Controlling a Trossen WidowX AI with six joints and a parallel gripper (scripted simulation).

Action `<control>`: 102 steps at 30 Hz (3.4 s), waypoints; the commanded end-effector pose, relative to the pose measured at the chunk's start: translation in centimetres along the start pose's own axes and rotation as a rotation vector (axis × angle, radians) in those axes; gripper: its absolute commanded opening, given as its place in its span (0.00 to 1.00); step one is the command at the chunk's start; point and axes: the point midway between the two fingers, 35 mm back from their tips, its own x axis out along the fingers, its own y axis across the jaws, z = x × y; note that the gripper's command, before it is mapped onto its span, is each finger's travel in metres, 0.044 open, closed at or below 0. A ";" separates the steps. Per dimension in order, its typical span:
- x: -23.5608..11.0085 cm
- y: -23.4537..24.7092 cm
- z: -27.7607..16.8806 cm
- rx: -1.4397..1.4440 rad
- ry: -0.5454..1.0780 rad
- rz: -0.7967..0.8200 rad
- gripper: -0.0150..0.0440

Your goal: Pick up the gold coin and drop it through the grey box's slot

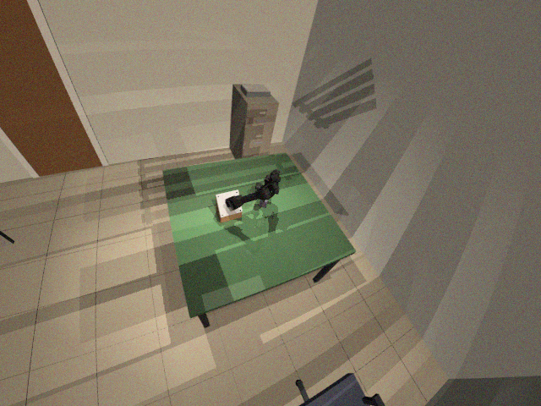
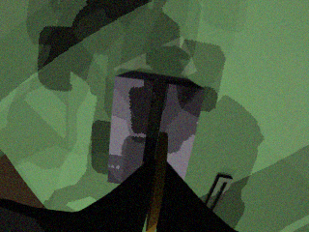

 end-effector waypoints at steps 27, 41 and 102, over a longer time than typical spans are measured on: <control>0.4 0.5 0.0 -0.010 -0.001 0.000 0.25; 0.3 0.5 -0.1 0.000 -0.003 -0.003 0.25; 2.0 0.5 -0.1 0.001 -0.011 -0.002 0.53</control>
